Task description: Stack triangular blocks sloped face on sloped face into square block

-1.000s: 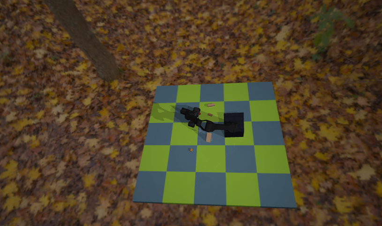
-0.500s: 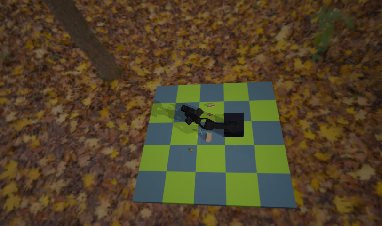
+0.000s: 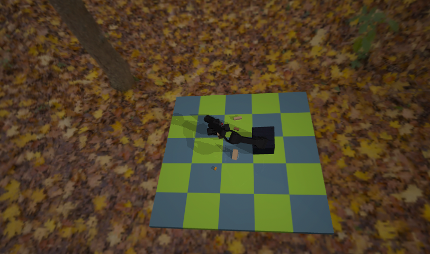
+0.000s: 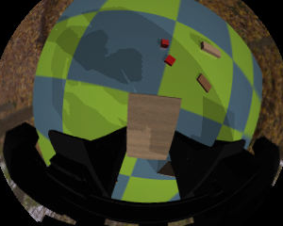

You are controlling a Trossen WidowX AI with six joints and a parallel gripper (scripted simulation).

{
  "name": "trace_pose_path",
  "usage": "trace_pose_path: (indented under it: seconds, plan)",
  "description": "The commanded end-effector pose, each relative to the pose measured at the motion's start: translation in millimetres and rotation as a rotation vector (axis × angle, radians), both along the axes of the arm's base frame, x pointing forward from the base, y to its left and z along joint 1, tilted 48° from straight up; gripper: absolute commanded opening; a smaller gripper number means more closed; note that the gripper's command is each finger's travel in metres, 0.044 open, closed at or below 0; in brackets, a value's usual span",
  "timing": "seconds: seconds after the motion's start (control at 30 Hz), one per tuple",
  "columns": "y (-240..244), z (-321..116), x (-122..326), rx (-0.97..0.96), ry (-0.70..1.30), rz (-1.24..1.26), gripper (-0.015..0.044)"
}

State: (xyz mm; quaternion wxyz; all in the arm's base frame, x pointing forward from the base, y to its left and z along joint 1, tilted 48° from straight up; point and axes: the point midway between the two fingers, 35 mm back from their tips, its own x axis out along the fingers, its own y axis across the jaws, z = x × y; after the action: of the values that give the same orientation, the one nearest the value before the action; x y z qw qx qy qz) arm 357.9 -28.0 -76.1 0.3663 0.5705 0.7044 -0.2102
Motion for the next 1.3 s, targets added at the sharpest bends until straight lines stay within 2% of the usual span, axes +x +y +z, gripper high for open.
trace_pose_path:
  seconds: [0.0,0.33,0.53,1.27]
  plan:
    - [-2.8,1.9,3.7,0.015,0.059,-0.09,0.0]
    - [-7.1,3.7,6.0,0.069,0.274,-0.348,0.0]
    - [-6.3,6.9,5.7,0.072,0.289,-0.365,0.0]
    - [29.3,100.4,-26.9,0.058,0.281,-0.359,0.0]
